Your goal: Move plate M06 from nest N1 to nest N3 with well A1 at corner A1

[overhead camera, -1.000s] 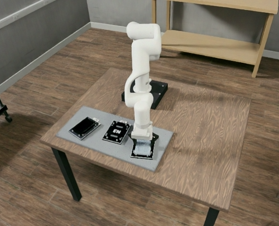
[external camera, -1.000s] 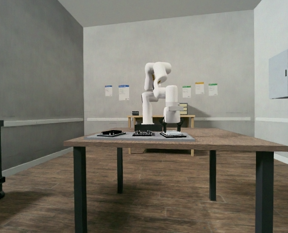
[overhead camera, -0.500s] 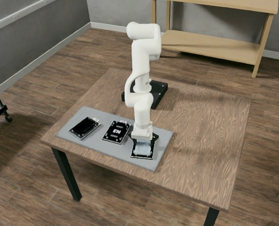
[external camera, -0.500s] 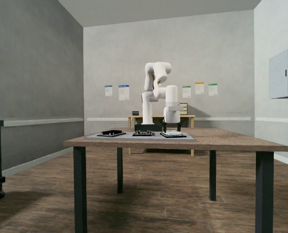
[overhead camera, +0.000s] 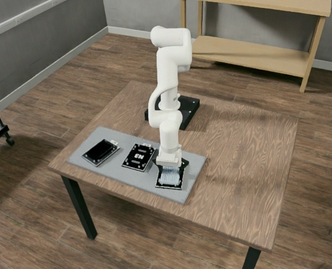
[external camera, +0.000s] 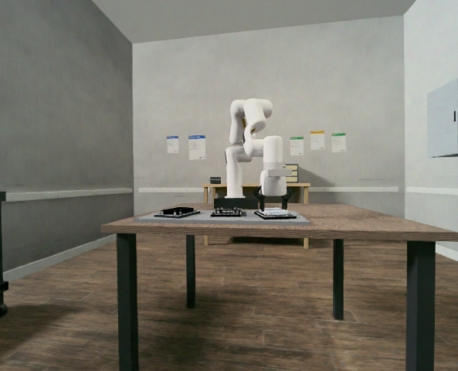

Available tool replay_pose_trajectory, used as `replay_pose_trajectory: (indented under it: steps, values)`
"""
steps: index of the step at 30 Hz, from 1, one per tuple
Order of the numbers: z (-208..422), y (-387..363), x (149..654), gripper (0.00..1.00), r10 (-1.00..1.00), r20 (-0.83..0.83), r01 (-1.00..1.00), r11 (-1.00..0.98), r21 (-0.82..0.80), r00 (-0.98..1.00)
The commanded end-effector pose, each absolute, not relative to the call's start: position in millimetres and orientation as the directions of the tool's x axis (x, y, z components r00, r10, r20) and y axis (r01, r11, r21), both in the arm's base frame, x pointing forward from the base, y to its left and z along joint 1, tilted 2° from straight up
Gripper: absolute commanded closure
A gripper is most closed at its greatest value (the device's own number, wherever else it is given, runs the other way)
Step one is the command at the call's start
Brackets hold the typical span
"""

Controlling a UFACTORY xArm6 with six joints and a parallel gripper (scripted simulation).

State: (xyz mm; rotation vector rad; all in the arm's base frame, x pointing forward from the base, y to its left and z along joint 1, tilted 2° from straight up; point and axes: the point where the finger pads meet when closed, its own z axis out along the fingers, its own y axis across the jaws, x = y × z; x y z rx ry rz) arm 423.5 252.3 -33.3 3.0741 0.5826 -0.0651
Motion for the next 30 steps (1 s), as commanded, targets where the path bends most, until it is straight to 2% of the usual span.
replay_pose_trajectory:
  steps: [1,30]
  values:
    - [-31,253,425,1.0,0.366,-0.037,0.366,-0.931,0.003,0.93]
    - [-19,254,426,1.0,0.366,-0.037,0.366,-0.931,0.003,0.93]
